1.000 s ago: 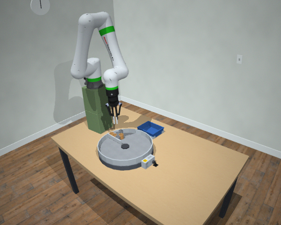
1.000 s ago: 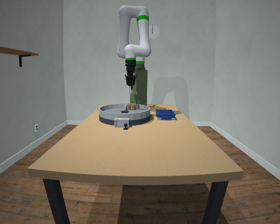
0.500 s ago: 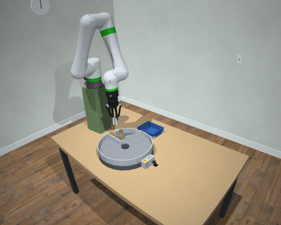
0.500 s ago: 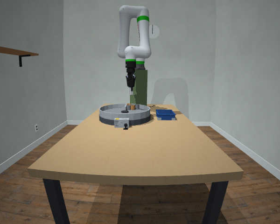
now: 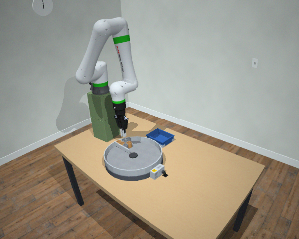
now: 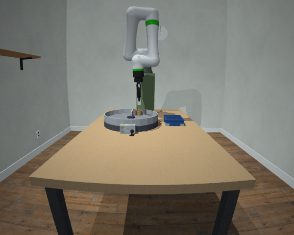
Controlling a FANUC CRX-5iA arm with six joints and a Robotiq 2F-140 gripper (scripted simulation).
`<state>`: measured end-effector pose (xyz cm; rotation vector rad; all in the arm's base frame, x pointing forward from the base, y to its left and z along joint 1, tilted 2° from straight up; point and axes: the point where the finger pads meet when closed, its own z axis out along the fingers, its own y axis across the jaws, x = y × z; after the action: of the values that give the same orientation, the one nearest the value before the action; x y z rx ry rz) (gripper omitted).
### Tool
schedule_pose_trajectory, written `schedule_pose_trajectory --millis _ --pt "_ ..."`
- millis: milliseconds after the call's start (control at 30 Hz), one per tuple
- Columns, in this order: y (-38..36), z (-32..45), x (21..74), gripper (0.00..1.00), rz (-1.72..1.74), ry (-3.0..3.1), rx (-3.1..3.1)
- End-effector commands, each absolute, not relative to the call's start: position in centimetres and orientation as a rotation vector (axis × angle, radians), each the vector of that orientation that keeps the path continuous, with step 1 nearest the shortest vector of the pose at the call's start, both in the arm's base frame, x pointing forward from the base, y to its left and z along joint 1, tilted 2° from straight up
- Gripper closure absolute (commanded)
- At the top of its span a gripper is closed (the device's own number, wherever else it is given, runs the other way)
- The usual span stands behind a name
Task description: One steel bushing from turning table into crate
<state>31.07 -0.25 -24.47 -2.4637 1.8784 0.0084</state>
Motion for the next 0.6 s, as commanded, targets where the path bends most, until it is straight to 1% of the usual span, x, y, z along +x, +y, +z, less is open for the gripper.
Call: schedule_pose_trajectory --millis 0,567 --pt "-0.02 -25.24 30.86 0.9 -0.023 1.97 -2.411" --pt "0.08 -25.71 30.67 0.9 -0.021 2.026 -2.363"
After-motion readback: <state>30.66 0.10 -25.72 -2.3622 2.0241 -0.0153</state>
